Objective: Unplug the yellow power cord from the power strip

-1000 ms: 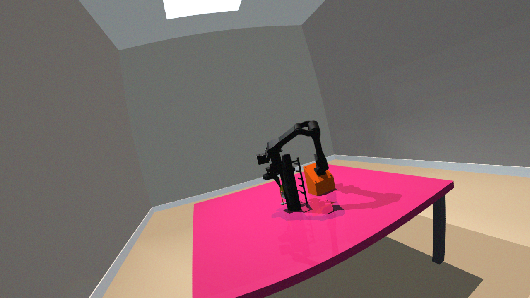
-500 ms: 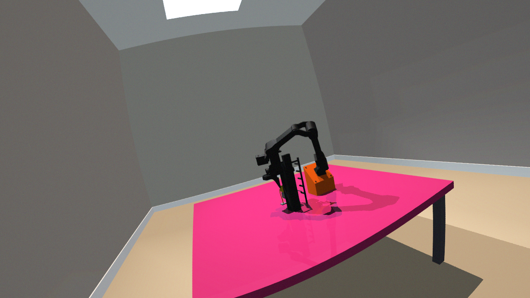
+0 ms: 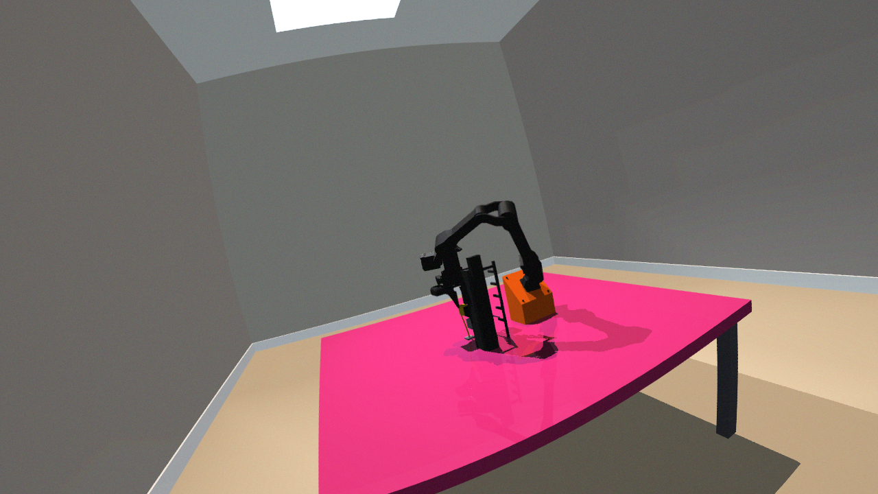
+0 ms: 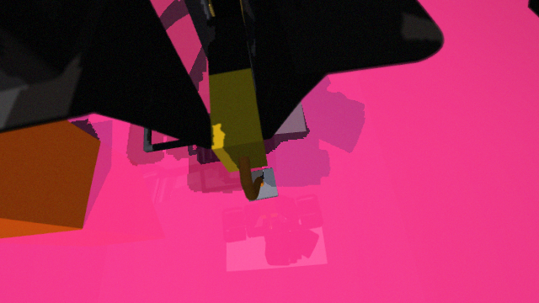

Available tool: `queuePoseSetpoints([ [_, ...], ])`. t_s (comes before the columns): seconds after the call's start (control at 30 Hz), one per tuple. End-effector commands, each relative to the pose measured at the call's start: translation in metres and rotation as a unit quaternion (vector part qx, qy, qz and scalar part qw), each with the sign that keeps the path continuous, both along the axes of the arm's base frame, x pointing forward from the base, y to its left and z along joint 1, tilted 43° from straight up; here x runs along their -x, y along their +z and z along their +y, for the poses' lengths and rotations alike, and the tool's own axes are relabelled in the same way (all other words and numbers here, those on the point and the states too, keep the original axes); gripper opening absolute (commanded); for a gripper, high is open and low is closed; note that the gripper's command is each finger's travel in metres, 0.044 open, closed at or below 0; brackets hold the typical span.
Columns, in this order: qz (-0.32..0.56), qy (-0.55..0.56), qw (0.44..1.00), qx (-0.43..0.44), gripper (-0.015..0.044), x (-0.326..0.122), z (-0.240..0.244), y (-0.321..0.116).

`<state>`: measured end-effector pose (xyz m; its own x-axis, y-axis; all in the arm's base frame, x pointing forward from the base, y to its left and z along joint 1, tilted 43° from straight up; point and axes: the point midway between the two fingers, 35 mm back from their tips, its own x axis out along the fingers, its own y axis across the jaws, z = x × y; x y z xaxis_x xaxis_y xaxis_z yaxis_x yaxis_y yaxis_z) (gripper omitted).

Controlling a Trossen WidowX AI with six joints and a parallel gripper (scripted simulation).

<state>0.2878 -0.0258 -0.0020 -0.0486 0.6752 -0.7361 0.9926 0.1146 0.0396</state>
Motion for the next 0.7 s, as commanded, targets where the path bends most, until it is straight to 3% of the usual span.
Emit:
queuePoseSetpoints([
  [0.0, -0.004, 0.002, 1.0, 0.003, 0.0079, -0.001, 0.005, 0.003],
  [0.3, -0.004, 0.002, 1.0, 0.002, 0.0315, -0.001, 0.007, 0.003],
  [0.47, -0.005, 0.001, 1.0, 0.004, 0.044, -0.006, -0.02, -0.012],
  [0.67, -0.005, 0.002, 1.0, 0.005, 0.044, -0.008, -0.046, -0.028],
])
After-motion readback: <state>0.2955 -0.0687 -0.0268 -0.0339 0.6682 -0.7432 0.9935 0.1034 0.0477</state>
